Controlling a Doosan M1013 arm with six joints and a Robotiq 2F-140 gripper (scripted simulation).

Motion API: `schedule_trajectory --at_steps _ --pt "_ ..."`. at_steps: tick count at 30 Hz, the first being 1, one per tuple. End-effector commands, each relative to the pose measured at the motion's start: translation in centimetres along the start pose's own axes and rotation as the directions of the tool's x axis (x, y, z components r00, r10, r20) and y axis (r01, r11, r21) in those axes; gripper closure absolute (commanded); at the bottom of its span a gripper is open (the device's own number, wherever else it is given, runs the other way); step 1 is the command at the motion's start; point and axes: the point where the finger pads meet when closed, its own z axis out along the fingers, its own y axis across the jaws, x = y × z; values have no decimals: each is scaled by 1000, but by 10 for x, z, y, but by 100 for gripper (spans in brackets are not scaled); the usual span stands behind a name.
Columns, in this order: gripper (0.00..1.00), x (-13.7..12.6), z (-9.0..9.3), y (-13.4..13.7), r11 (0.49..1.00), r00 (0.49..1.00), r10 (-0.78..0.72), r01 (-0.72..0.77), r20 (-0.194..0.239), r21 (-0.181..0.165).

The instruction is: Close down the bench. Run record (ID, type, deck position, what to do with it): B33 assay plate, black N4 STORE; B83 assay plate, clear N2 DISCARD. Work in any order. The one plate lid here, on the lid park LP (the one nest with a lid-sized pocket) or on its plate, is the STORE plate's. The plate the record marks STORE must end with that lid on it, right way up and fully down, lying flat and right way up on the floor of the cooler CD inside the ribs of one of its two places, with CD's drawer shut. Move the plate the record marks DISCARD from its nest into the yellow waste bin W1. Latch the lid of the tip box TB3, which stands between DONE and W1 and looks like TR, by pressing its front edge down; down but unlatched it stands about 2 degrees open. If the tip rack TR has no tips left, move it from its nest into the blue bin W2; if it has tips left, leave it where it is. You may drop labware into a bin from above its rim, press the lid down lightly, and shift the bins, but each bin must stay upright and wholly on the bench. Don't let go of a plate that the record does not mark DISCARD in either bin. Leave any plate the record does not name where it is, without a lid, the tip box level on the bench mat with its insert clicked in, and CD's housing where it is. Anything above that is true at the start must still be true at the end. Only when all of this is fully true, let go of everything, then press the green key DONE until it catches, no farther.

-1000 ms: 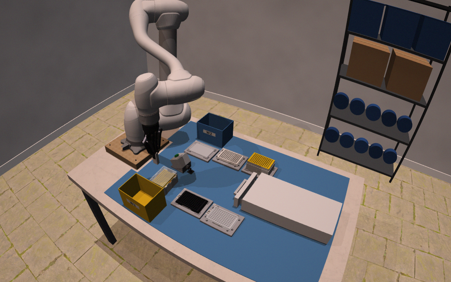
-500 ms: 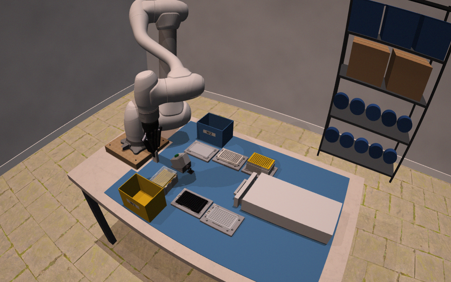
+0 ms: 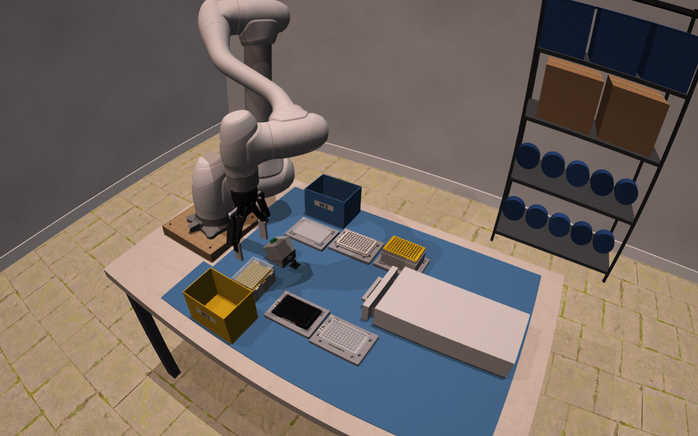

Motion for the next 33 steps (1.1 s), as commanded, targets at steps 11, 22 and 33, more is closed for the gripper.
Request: schedule_trajectory --at_steps 11,22,33 --pt "13 44 5 -20 1000 1000 0 0 1 -1" --pt "13 84 10 -38 1000 1000 0 0 1 -1" --pt "13 116 14 -53 1000 1000 0 0 1 -1"
